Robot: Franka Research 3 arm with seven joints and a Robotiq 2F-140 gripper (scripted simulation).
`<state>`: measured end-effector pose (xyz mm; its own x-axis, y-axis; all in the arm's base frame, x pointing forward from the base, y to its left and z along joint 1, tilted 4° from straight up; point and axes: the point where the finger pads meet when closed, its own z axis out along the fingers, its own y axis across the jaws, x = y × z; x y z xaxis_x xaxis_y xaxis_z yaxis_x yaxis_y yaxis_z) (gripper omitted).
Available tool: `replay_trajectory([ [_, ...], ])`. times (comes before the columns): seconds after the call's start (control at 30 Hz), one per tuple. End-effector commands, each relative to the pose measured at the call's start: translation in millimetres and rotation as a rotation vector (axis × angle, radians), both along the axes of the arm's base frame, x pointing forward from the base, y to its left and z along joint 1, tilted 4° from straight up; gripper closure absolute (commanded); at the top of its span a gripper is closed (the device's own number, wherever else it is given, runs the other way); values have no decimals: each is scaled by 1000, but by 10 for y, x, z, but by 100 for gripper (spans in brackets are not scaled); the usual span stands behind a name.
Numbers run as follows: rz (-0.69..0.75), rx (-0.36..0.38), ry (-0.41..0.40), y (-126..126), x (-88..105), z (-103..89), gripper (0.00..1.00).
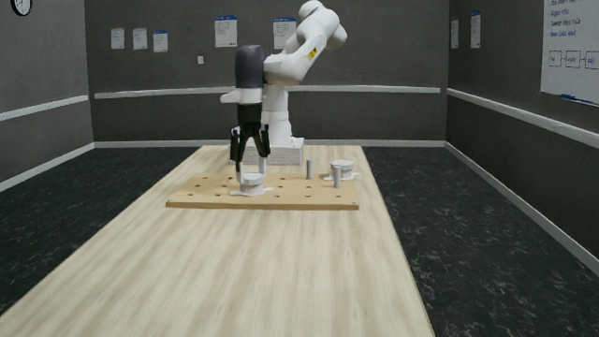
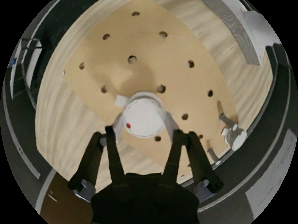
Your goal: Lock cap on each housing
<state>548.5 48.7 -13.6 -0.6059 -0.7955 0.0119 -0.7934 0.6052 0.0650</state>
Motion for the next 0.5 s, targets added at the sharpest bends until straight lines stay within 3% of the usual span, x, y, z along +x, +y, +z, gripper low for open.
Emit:
replay_trajectory([
  [0.0,-22,5,4,105,-26,-5,90],
  [0.47,-22,5,4,322,-50,5,90],
])
